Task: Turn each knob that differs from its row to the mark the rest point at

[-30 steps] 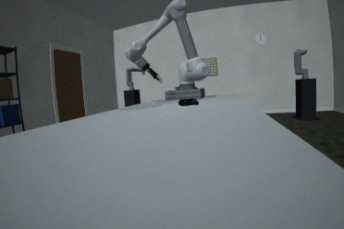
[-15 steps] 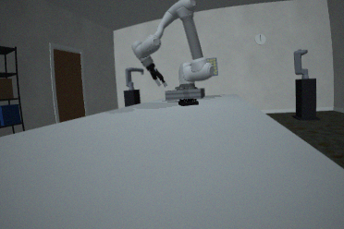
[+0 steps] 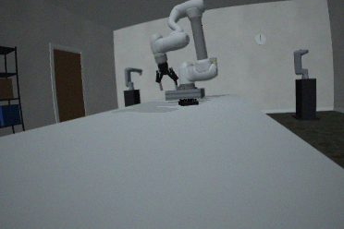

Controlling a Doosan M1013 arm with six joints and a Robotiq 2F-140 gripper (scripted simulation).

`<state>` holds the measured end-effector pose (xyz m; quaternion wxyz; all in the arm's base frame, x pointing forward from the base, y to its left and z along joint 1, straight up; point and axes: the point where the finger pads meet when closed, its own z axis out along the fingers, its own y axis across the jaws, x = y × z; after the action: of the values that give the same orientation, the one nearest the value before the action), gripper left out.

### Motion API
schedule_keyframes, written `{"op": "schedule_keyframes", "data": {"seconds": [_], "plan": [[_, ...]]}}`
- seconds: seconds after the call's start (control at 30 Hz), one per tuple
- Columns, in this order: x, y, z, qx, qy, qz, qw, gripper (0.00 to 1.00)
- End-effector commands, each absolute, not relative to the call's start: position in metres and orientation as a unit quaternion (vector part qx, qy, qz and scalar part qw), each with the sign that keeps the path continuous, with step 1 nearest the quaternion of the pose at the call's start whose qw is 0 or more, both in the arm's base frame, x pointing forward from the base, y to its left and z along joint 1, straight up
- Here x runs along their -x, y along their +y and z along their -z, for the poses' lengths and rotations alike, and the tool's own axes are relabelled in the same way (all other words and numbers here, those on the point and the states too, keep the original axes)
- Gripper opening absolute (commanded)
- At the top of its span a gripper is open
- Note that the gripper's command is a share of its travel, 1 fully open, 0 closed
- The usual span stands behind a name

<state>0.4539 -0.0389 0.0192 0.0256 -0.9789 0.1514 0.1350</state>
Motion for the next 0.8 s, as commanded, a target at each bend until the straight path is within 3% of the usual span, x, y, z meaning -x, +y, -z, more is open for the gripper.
{"op": "schedule_keyframes", "data": {"seconds": [0.0,0.43,0.77], "plan": [[-0.475,-0.012,-0.013,0.990,0.095,-0.106,0.017,1.00],[-0.530,0.102,-0.006,0.995,-0.103,-0.008,0.000,1.00],[-0.532,0.109,-0.006,0.994,-0.114,-0.003,0.000,1.00]]}}
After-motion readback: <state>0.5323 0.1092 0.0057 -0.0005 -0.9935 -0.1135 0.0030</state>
